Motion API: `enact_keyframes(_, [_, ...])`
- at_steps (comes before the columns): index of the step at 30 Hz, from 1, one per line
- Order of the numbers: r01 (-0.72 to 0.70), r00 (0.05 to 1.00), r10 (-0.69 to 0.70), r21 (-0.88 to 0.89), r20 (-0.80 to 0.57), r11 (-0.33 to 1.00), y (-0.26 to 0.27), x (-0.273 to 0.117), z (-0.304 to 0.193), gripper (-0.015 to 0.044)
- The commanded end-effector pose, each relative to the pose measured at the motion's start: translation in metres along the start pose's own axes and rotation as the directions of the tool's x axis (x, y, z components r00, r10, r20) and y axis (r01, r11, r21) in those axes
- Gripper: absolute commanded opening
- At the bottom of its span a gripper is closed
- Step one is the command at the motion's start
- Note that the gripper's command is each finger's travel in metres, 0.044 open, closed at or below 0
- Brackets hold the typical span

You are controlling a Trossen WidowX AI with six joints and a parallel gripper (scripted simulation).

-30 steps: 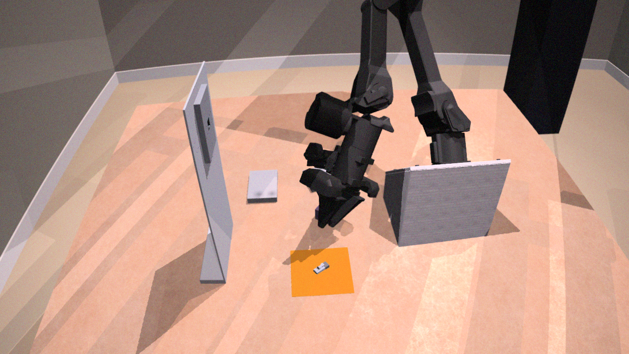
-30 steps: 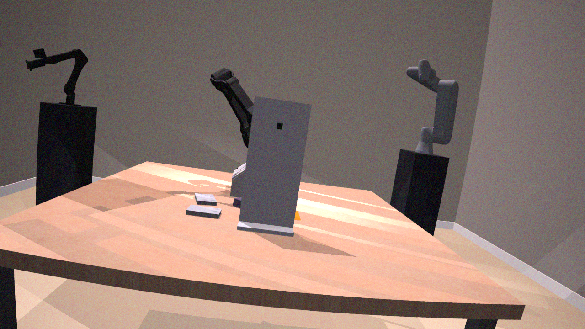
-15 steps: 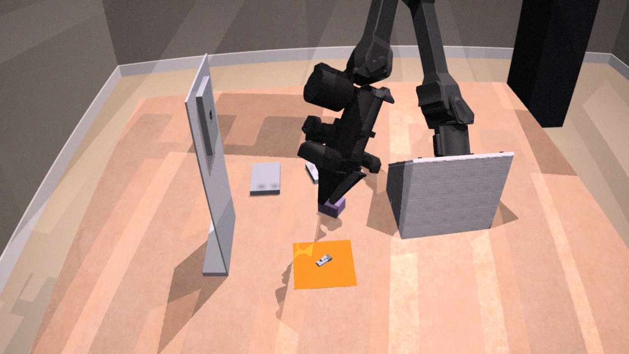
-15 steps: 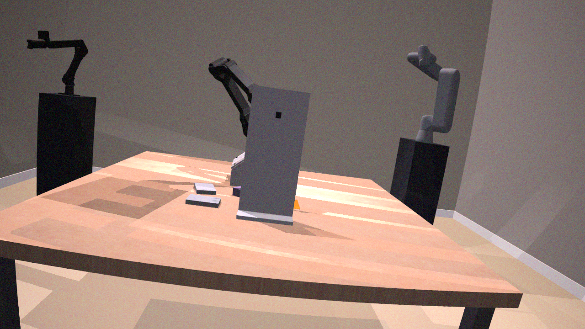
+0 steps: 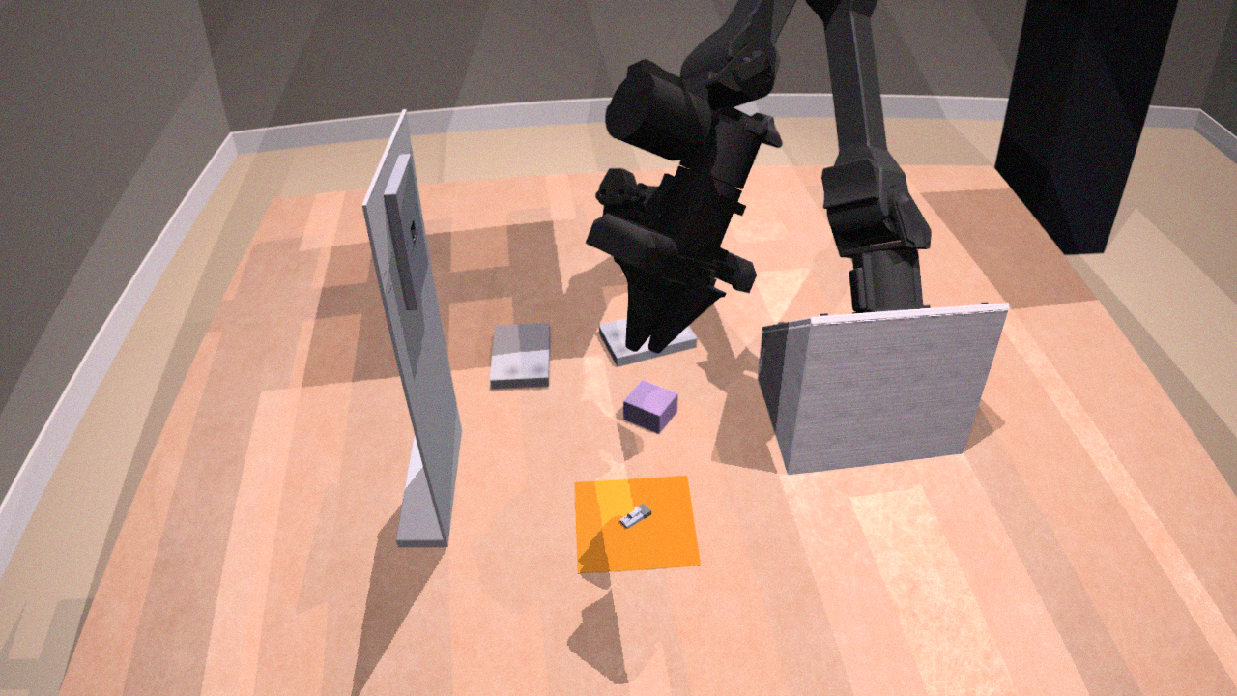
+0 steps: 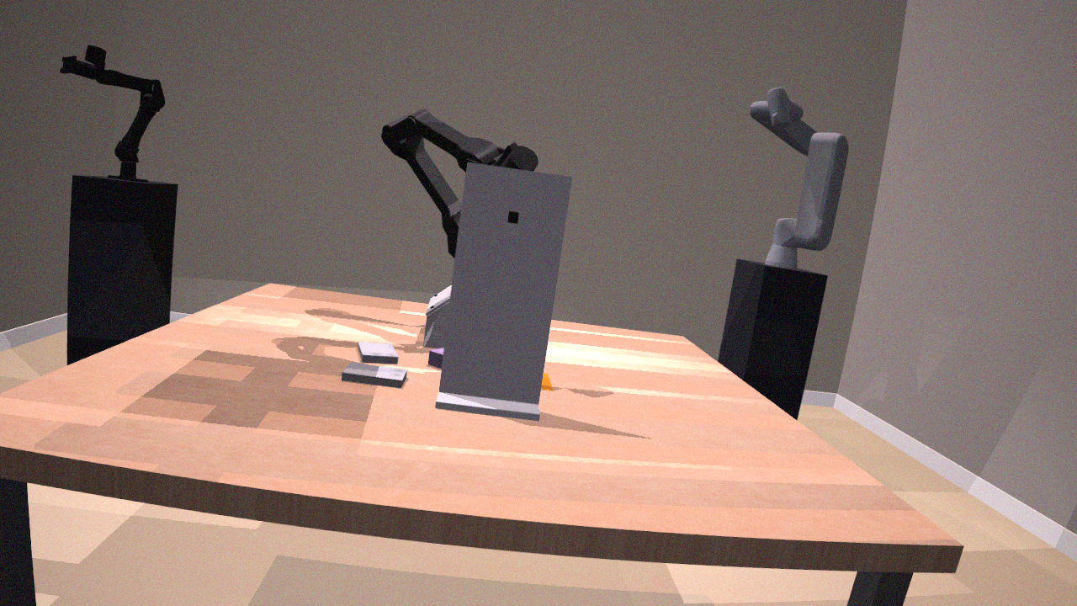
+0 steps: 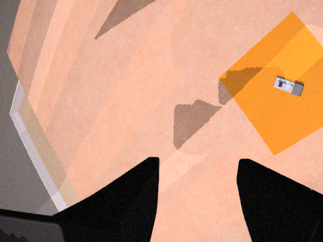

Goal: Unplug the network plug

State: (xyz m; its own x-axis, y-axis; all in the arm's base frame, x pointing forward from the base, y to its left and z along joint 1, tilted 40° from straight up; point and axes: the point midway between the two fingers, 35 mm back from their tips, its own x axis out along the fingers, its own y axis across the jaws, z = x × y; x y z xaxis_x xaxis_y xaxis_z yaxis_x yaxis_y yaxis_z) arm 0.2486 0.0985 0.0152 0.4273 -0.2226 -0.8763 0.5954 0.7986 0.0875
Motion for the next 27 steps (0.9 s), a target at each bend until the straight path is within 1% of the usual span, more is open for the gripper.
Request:
enact_keyframes(1, [-0.002,1.000,0.002,0.007,0.006,1.000,0.0020,-0.0064,0.0011,0.0182])
enact_keyframes(11, [-0.002,1.000,0.002,0.007,0.006,1.000,0.0020,-0.0064,0.0011,0.0440])
enact_keyframes(27, [-0.002,1.000,0.002,0.007,0.006,1.000,0.0020,-0.0064,0.0011,0.0440])
